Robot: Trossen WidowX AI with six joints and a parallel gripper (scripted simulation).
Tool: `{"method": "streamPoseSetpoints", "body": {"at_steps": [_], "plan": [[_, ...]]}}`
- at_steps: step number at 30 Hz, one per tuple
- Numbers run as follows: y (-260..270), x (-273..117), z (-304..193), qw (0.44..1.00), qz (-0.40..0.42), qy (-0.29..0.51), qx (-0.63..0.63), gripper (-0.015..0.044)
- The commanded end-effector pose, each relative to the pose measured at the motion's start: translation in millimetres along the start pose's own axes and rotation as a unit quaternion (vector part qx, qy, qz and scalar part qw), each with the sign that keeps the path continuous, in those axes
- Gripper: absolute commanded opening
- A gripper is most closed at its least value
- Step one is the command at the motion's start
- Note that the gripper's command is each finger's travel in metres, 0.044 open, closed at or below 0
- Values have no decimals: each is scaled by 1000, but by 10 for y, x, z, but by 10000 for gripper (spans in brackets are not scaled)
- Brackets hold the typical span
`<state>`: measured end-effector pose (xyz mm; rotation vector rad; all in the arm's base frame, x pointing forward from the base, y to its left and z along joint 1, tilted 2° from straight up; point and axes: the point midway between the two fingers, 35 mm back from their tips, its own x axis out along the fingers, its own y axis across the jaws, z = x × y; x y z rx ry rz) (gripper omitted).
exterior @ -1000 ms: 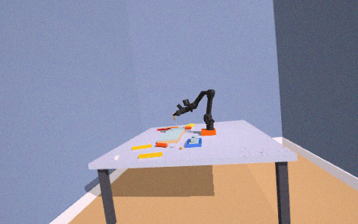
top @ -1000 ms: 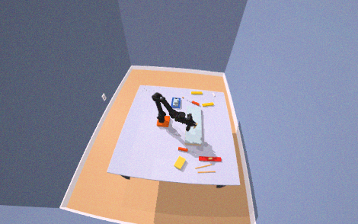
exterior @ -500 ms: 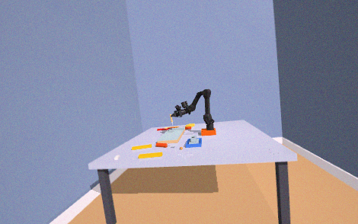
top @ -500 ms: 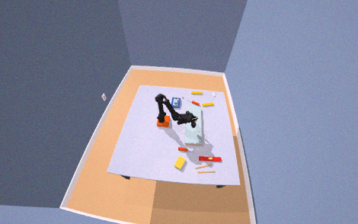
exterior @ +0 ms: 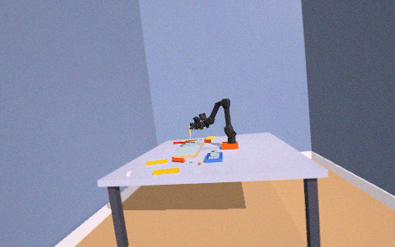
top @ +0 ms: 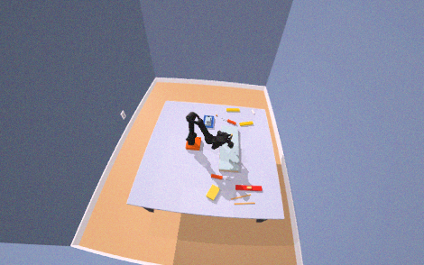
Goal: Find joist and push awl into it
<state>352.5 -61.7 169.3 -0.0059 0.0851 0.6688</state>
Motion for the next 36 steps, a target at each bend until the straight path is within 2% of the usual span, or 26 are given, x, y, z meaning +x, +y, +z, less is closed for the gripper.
{"method": "streamPoseSetpoints", "body": {"at_steps": [1,36], "plan": [[14,4,9,1000,7,-2,-5,0],[1,29,-214,1000,7,-2,-5,0]]}}
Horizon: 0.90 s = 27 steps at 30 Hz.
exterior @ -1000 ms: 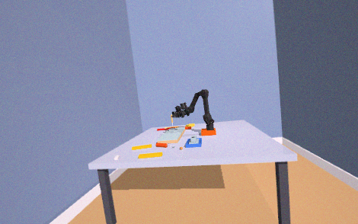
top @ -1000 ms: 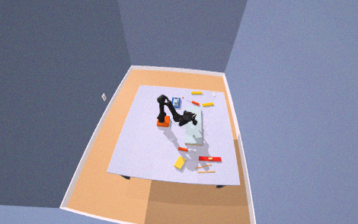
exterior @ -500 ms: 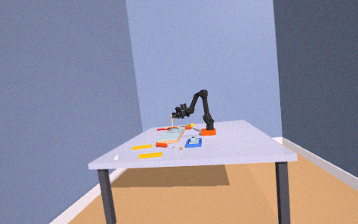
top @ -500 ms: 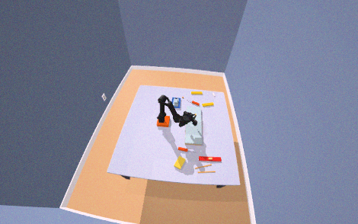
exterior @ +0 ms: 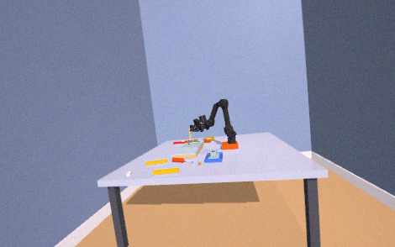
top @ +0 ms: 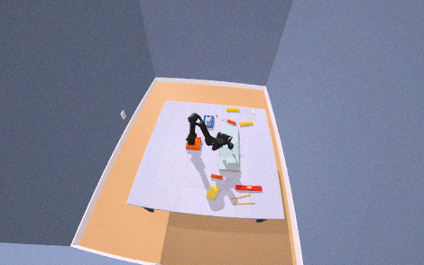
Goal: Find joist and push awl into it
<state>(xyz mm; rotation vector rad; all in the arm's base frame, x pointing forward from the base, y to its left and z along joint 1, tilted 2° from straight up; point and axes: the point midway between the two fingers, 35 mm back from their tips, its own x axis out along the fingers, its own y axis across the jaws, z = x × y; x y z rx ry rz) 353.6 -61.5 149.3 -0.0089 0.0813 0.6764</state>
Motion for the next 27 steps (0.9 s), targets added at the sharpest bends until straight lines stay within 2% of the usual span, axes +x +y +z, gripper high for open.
{"method": "streamPoseSetpoints", "body": {"at_steps": [1,27], "plan": [[11,3,-21,1000,3,-1,-2,0],[14,18,-196,1000,3,-1,-2,0]]}}
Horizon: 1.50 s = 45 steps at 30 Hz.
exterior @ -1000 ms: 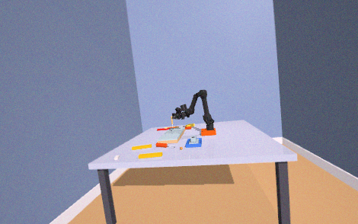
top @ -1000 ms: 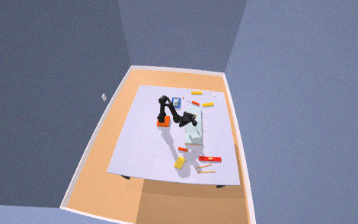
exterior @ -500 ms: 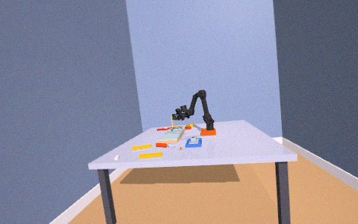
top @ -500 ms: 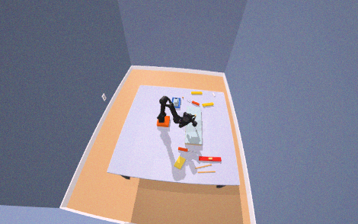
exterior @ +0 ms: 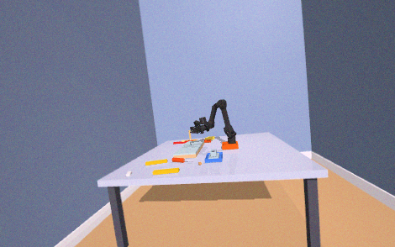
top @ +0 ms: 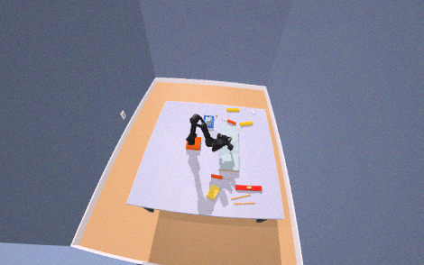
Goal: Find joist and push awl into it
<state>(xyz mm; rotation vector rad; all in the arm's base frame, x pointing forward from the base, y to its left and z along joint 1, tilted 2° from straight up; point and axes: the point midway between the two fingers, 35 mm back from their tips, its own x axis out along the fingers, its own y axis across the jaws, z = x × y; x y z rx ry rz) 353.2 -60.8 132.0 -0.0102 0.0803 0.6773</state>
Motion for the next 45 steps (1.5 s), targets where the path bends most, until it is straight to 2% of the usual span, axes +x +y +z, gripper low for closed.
{"method": "streamPoseSetpoints", "body": {"at_steps": [1,21,45], "plan": [[9,5,-39,1000,3,-1,-1,0],[22,29,-354,1000,3,-1,-1,0],[10,28,-345,1000,1,-1,-4,0]]}}
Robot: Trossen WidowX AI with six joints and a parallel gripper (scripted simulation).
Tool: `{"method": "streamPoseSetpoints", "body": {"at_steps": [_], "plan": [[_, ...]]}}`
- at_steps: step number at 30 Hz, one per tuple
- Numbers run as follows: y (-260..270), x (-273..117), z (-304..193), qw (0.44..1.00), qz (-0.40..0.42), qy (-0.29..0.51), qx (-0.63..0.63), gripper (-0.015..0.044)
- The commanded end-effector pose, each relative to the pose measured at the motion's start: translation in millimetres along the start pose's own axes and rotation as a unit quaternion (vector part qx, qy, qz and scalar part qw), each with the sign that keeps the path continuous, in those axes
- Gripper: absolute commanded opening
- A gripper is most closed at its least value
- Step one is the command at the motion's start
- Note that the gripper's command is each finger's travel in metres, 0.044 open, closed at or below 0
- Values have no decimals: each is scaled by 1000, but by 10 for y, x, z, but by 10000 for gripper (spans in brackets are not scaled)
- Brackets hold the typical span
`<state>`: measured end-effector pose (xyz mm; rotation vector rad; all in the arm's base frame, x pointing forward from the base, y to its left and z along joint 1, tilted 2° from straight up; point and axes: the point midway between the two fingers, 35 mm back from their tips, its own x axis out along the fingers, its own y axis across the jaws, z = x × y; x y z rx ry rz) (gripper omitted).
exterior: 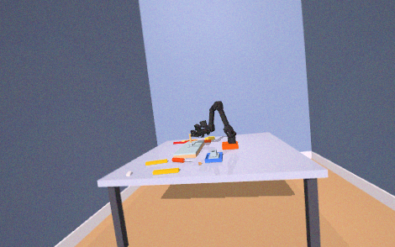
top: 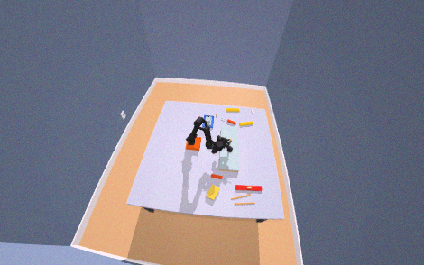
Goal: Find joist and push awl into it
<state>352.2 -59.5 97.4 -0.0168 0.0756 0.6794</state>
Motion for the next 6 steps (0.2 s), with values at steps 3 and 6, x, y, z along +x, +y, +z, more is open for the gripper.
{"method": "streamPoseSetpoints", "body": {"at_steps": [3,6], "plan": [[0,0,1,1000,0,0,0,0],[0,0,1,1000,0,0,0,0]]}}
